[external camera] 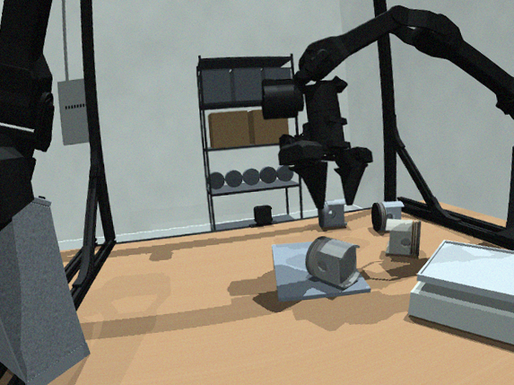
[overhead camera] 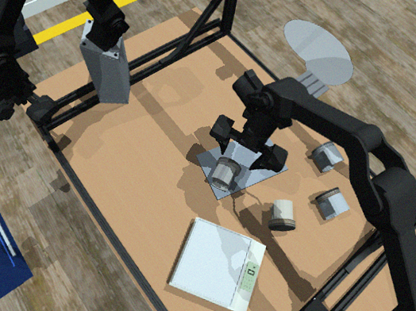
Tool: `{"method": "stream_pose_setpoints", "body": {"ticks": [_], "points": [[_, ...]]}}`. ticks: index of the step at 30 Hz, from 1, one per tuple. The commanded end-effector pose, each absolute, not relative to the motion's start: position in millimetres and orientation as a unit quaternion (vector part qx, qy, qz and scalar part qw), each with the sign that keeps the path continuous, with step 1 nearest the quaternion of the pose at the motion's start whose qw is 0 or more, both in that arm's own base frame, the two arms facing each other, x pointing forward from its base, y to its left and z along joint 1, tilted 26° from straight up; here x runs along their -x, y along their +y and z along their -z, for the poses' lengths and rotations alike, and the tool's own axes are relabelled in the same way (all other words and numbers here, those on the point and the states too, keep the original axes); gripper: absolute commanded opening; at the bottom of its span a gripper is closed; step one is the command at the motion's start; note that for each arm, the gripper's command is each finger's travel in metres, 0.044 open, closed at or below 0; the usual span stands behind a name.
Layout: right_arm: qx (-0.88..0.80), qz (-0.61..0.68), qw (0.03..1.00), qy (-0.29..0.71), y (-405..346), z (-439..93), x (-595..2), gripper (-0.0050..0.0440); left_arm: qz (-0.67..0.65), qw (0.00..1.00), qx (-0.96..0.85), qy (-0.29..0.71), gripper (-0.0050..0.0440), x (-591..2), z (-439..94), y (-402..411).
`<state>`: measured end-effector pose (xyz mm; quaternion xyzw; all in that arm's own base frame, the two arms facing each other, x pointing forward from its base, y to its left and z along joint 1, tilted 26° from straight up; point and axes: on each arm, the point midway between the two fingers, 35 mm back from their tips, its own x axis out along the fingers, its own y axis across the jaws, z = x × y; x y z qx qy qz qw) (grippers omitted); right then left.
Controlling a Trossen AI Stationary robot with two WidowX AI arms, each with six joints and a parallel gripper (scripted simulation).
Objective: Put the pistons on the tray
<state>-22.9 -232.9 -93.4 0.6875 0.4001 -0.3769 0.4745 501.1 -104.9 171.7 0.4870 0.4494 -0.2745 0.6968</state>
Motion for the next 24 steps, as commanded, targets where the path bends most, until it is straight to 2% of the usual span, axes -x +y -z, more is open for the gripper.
{"method": "stream_pose_setpoints", "body": {"ticks": [1,10,24], "points": [[-0.688,0.376,0.475,0.4,-233,93,23,0.044,0.273,0.701,-0.486,0.445,0.0378,-495,-191,-102],[-0.688,0.376,0.475,0.4,-233,93,23,0.044,0.274,0.701,-0.484,0.446,0.0378,-486,-211,-97],[-0.688,0.376,0.475,0.4,-233,93,23,0.044,0.235,0.766,-0.349,0.486,0.0378,-486,-211,-97]]}}
